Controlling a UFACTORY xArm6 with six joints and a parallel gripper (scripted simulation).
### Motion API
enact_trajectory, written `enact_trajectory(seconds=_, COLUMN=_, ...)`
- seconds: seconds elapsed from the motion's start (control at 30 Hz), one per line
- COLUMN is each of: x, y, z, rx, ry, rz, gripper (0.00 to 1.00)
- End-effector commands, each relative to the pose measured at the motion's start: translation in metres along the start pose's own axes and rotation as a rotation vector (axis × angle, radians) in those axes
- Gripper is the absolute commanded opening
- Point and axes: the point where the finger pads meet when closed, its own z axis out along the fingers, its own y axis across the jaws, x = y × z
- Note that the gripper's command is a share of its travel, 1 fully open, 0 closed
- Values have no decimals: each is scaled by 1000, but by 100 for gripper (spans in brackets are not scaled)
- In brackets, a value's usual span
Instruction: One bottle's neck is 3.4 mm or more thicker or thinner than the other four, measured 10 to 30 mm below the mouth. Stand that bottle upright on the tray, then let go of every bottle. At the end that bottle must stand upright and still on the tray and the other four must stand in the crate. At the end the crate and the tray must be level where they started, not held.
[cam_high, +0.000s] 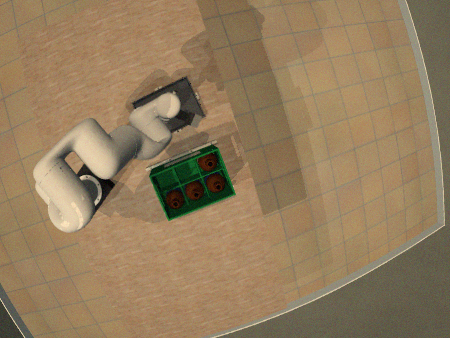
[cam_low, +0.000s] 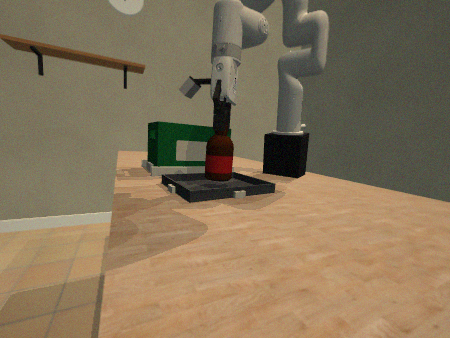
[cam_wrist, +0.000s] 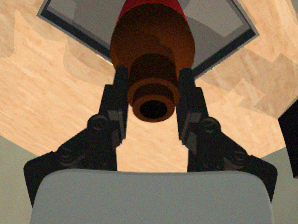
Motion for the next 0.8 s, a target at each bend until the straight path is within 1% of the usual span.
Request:
enact_trajectory(seconds=0.0, x=1, y=-2, z=-1, rx=4, ry=2, rz=0, gripper=0)
enact_trajectory(seconds=0.77, x=1, y=-2, z=8, rx=4, ry=2, rz=0, gripper=0)
